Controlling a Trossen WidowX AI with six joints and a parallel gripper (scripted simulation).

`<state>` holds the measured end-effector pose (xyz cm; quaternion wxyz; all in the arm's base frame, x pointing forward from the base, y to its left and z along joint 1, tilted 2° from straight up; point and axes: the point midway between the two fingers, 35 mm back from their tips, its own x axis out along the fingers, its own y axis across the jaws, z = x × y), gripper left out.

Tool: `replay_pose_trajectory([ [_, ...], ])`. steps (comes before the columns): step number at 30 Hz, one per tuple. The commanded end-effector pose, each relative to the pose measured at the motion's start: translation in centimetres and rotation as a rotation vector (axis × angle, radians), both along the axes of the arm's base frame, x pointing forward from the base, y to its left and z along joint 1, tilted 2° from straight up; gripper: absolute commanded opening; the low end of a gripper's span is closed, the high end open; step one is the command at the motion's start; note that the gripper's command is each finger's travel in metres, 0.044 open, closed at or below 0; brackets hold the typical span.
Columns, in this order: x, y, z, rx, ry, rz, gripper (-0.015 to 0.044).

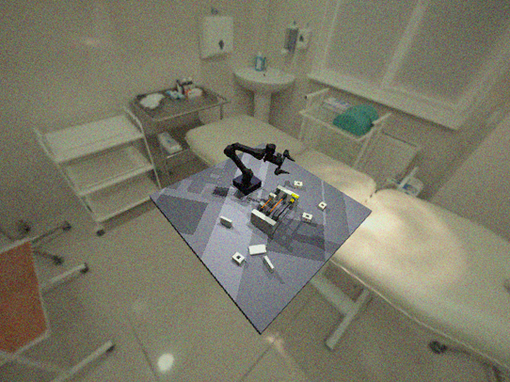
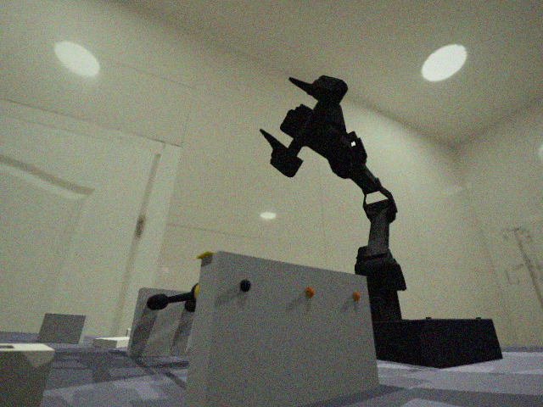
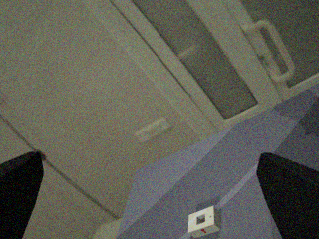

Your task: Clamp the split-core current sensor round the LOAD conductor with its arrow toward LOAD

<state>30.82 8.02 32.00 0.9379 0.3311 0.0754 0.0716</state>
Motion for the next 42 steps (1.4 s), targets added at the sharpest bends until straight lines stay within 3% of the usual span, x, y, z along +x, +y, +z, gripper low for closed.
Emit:
replay_pose_trajectory([
  [1,0.8,-7.6,0.2,-0.634,-0.194,-0.152,0.044],
  [20,0.9,-7.9,0.1,-0.673,-0.191,-0.156,0.044],
  [28,6.0,-3.5,-7.3,-0.715,0.3,0.14,0.044],
  [36,5.8,1.4,-15.2,-0.802,0.825,0.446,0.044],
  [42,5.6,1.7,-15.8,-0.812,0.87,0.471,0.044],
])
